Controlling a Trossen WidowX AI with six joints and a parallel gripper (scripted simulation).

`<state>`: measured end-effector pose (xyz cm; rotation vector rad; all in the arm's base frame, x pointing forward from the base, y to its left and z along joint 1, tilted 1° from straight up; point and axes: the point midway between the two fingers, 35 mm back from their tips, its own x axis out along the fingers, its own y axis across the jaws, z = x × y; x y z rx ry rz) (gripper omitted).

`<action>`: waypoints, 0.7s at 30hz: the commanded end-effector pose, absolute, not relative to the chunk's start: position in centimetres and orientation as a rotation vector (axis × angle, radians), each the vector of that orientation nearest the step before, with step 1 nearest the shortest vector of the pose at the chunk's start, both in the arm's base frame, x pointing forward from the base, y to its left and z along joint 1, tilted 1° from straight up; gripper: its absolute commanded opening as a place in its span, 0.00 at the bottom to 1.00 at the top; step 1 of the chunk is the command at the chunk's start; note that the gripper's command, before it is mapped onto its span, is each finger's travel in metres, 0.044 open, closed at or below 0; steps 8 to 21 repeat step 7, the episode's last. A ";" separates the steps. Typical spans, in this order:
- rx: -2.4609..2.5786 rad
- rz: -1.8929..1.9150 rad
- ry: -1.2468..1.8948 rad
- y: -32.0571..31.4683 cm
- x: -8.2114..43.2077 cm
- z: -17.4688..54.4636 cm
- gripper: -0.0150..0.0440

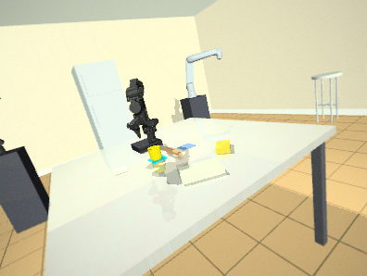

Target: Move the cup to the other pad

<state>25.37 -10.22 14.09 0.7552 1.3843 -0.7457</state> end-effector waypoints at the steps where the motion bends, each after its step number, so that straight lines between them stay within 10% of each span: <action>1: 0.755 -0.740 1.387 -10.2 25.3 15.5 1.00; 21: 0.754 -0.745 1.381 -10.3 25.4 15.6 1.00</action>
